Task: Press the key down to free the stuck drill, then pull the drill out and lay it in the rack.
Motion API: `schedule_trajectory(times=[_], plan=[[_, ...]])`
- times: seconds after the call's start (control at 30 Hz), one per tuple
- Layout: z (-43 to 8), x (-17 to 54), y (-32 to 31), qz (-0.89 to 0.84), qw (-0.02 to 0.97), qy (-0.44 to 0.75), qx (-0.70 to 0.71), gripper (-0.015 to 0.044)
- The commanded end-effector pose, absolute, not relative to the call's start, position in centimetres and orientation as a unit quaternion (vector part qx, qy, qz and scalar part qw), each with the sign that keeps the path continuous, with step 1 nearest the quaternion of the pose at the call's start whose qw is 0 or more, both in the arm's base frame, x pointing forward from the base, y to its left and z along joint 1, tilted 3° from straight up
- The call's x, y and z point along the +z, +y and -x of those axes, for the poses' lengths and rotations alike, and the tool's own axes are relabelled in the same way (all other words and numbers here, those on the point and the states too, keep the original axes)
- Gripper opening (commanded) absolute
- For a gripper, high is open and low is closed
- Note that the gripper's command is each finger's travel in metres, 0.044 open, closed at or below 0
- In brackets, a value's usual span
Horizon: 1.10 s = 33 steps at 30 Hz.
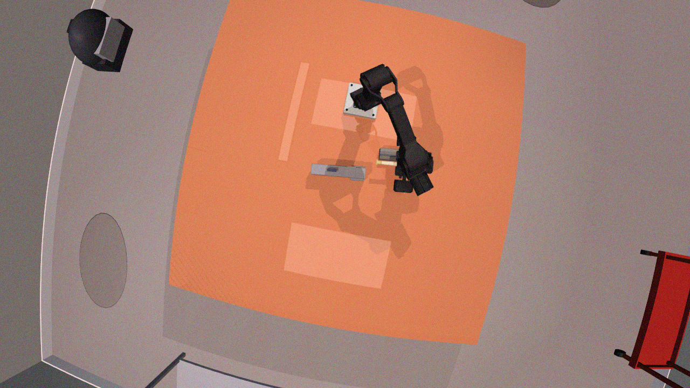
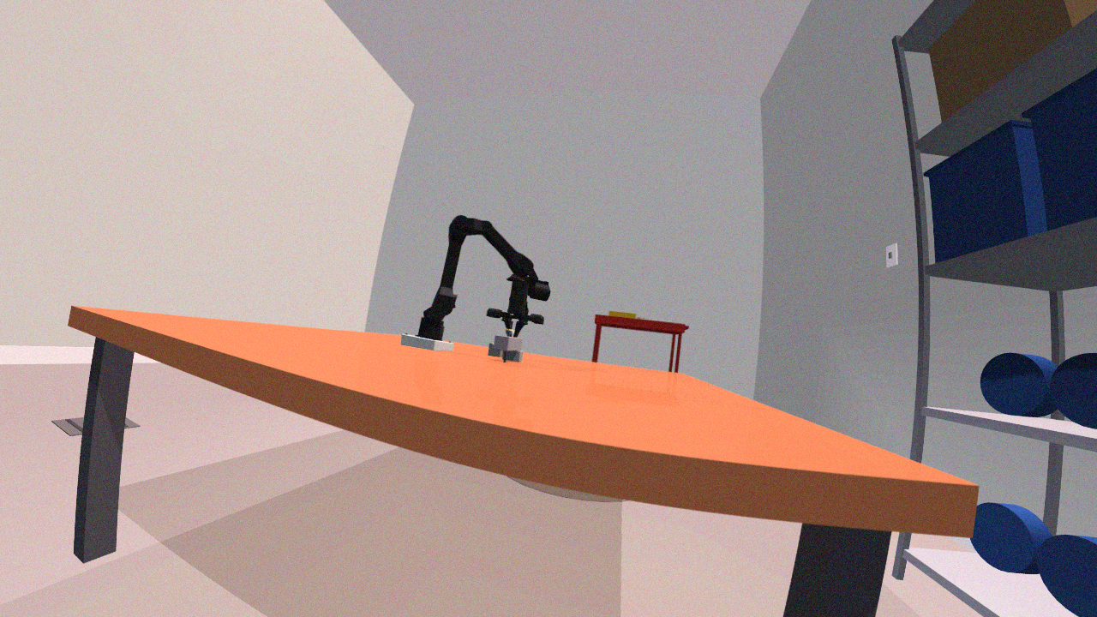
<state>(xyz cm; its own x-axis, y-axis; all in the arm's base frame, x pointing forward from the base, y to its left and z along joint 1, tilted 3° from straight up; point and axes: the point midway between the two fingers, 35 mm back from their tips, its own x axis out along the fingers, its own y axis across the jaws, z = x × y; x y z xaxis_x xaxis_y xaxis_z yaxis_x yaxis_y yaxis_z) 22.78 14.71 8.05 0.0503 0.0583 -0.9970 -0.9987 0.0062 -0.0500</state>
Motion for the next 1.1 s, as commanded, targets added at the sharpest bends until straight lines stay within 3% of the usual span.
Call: schedule_trajectory(times=[0.0,1.07], plan=[[-22.1,8.1,14.8,0.497,0.532,0.471,0.497,0.0000],[-19.3,5.9,15.5,0.496,0.532,0.472,0.498,0.0000]])
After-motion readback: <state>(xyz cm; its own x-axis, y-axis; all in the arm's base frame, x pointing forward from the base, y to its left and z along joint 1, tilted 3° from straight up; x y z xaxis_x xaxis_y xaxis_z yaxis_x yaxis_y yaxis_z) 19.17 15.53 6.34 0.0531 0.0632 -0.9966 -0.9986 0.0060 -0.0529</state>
